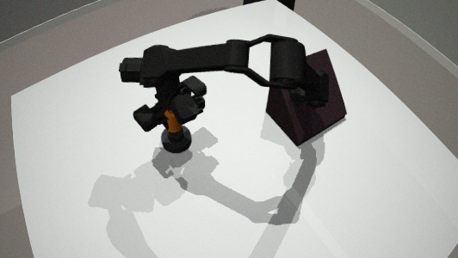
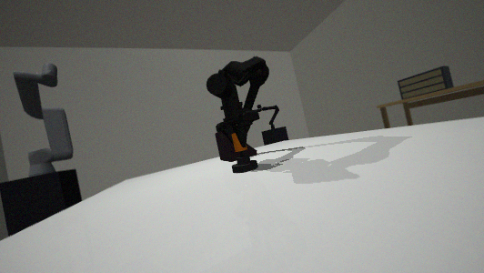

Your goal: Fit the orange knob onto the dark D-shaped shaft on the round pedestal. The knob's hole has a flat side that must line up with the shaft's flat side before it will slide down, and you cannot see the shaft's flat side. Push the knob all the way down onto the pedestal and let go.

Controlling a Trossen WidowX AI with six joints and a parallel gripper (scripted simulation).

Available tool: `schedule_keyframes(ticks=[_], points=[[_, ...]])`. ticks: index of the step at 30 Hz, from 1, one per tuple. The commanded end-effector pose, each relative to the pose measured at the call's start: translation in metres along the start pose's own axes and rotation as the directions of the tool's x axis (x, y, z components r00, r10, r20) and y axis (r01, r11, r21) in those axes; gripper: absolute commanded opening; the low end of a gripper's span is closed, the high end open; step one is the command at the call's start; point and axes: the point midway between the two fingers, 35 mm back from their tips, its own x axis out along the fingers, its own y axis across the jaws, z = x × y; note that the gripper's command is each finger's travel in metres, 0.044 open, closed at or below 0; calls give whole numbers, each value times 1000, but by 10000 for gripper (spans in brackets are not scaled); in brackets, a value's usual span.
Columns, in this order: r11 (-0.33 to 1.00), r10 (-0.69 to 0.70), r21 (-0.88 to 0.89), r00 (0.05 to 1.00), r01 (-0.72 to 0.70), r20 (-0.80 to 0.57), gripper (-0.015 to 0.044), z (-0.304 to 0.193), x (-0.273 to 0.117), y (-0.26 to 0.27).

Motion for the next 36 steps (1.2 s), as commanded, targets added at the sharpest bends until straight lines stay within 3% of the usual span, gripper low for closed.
schedule_keyframes(ticks=[1, 32, 36], points=[[993, -3, -118, 1000, 2, -4, 0, -2, -2, -2], [992, -3, -128, 1000, 2, -3, 0, 0, -2, -1], [977, -3, -214, 1000, 2, -3, 0, 0, -2, -2]])
